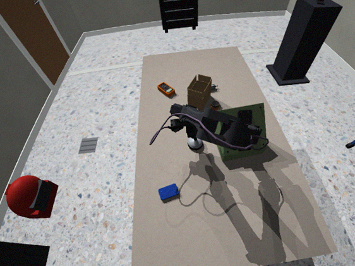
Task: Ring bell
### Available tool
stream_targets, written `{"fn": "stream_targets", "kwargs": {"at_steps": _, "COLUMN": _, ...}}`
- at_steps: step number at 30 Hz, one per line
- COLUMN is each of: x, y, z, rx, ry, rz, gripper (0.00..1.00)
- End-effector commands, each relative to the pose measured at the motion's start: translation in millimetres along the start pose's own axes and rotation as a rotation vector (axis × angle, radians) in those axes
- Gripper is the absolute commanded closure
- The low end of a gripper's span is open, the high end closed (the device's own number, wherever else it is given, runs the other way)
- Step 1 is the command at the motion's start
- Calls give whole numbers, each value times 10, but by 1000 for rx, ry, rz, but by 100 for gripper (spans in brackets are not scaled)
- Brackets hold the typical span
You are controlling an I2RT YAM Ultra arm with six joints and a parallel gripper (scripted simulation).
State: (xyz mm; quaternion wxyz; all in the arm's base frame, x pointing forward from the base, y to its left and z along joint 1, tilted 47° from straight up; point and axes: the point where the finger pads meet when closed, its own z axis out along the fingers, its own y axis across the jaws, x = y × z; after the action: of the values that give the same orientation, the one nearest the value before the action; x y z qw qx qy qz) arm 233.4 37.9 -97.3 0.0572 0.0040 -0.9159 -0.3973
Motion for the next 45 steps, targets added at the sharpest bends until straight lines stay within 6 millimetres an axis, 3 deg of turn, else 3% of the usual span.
{"fn": "stream_targets", "kwargs": {"at_steps": 1, "x": 17, "y": -18, "z": 78, "rx": -13, "ry": -17, "rz": 4, "gripper": 100}}
{"fn": "stream_targets", "kwargs": {"at_steps": 45, "x": 10, "y": -42, "z": 30, "rx": -14, "ry": -29, "rz": 4, "gripper": 100}}
